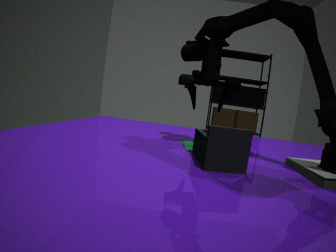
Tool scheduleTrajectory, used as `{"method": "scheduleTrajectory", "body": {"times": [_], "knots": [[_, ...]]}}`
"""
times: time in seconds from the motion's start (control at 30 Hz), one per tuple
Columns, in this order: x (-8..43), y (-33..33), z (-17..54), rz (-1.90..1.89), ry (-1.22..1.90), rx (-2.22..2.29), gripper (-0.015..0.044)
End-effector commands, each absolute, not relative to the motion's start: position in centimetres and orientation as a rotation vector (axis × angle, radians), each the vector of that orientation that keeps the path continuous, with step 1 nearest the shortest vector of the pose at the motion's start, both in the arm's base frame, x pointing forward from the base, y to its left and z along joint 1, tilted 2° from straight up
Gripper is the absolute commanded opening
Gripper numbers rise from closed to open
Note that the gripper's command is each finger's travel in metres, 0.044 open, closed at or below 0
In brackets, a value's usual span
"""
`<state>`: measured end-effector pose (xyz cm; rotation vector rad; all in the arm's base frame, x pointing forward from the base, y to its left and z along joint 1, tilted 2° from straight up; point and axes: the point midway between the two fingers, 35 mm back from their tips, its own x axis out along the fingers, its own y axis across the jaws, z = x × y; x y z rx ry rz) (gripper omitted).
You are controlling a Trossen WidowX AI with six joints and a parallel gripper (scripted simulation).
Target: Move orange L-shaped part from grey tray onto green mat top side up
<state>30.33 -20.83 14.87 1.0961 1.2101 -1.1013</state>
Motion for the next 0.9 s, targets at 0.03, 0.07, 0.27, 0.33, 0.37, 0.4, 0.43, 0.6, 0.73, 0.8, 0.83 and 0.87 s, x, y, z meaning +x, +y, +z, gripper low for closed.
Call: {"method": "scheduleTrajectory", "body": {"times": [0.03, 0.07, 0.27, 0.33, 0.37, 0.4, 0.43, 0.6, 0.73, 0.8, 0.83, 0.87], "knots": [[29.99, -20.47, 19.60, -1.091, 1.197, 1.097, 0.0400], [29.95, -20.44, 19.78, -1.090, 1.197, 1.097, 0.0400], [30.07, -20.64, 19.38, -1.093, 1.181, 1.093, 0.0400], [30.07, -20.64, 19.38, -1.093, 1.181, 1.093, 0.0400], [30.07, -20.64, 19.38, -1.093, 1.181, 1.093, 0.0400], [30.07, -20.64, 19.38, -1.093, 1.181, 1.093, 0.0400], [30.07, -20.64, 19.38, -1.093, 1.181, 1.093, 0.0400], [30.07, -20.64, 19.38, -1.093, 1.181, 1.093, 0.0400], [30.07, -20.64, 19.38, -1.093, 1.181, 1.093, 0.0400], [30.07, -20.64, 19.38, -1.093, 1.181, 1.093, 0.0400], [30.07, -20.64, 19.38, -1.093, 1.181, 1.093, 0.0400], [30.07, -20.64, 19.38, -1.093, 1.181, 1.093, 0.0400]]}}
